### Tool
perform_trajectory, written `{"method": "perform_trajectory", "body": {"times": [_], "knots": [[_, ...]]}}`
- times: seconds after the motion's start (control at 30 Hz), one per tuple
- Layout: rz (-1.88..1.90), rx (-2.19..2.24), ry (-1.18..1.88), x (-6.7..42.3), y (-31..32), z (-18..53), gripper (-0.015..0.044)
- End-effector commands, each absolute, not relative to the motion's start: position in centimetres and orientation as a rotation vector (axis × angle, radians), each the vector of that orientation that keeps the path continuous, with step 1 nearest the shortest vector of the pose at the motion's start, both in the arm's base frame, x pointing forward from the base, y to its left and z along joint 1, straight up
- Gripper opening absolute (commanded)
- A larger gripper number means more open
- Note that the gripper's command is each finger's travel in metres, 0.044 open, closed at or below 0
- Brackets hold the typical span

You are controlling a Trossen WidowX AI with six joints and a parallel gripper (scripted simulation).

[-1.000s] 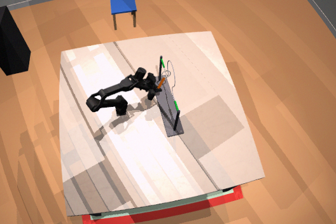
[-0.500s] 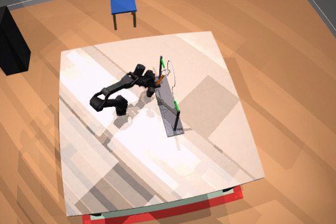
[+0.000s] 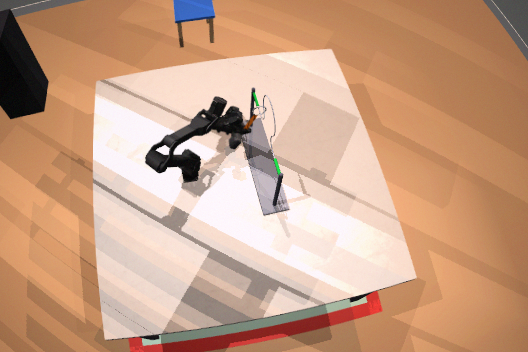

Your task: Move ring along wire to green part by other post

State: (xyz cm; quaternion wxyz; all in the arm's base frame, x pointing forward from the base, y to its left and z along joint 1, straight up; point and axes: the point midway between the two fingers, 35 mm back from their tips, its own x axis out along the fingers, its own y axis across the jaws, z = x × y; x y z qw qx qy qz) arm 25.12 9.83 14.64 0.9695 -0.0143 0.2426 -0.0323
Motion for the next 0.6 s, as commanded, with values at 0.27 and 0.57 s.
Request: {"method": "perform_trajectory", "body": {"times": [0.27, 0.57], "knots": [[-0.068, -0.02, 0.486, 25.1, 11.1, 14.8, -0.015], [-0.068, -0.02, 0.484, 25.1, 12.0, 14.8, -0.015]]}}
